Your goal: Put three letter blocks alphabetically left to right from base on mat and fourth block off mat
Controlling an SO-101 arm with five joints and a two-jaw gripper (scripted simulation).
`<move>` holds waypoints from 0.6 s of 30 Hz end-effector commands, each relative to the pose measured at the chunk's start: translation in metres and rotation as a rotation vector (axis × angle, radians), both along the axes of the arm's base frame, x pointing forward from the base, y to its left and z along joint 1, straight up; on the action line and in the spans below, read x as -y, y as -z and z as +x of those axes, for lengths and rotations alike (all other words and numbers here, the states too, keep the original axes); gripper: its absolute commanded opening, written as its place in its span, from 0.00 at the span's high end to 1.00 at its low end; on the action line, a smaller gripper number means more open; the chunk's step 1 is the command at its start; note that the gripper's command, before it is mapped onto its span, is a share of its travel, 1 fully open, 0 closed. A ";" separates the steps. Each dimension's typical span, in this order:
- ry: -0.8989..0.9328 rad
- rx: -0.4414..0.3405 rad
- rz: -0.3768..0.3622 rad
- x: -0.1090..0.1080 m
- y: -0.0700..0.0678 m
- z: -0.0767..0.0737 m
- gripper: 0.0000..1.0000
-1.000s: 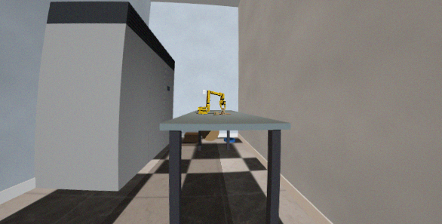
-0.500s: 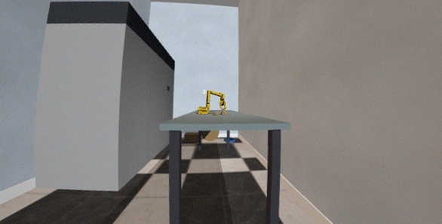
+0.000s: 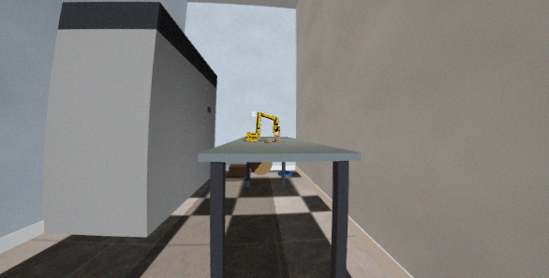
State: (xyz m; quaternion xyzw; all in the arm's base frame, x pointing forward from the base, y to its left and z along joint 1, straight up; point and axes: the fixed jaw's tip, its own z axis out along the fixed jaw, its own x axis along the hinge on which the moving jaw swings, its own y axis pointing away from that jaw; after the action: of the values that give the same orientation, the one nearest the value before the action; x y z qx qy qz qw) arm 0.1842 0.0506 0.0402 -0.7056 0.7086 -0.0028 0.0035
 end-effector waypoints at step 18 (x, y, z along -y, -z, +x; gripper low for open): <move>0.000 0.114 0.032 -0.005 -0.009 0.014 1.00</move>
State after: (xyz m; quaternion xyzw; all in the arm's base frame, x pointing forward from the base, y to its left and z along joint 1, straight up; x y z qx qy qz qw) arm 0.1840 0.0505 0.0339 -0.7056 0.7086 -0.0031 0.0041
